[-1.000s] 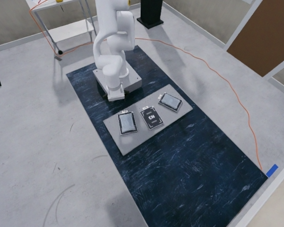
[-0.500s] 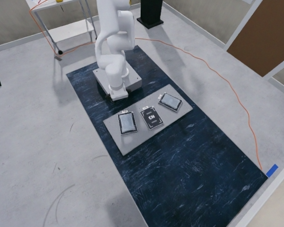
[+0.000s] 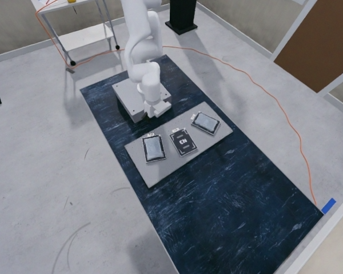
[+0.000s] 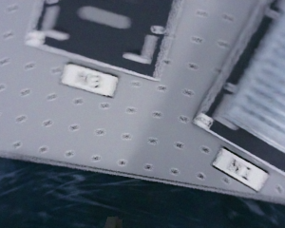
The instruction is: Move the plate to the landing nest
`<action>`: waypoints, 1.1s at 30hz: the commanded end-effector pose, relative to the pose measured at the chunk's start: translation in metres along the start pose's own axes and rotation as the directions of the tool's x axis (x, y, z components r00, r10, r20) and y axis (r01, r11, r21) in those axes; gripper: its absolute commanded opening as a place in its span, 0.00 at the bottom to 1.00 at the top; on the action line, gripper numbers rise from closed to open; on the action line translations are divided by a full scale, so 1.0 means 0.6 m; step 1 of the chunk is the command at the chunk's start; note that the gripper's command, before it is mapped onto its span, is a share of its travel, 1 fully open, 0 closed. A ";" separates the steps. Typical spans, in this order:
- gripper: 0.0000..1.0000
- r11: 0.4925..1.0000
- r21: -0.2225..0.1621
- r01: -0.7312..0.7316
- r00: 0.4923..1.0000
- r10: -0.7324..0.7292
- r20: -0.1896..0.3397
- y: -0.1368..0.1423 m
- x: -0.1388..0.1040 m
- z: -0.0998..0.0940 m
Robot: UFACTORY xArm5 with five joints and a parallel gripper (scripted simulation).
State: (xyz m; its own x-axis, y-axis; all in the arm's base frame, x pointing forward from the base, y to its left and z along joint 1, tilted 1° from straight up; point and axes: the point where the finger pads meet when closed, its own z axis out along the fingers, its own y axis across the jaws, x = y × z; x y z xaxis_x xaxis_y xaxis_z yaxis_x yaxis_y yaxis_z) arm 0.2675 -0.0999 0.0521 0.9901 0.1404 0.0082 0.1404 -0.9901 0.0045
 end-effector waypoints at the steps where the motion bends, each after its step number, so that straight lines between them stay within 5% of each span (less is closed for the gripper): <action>1: 1.00 0.987 -0.004 0.160 0.987 -0.160 -0.001 -0.038 0.019 -0.002; 4: 1.00 0.968 -0.004 0.249 0.968 -0.249 0.000 -0.061 0.029 -0.002; 33: 1.00 0.968 -0.003 0.249 0.968 -0.249 -0.001 -0.254 0.110 -0.001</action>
State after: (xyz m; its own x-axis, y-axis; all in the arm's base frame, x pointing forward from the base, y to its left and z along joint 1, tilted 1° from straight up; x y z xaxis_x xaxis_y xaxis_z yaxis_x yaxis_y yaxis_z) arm 0.3043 0.0410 0.0526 0.9233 0.3841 0.0086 0.3841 -0.9233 0.0023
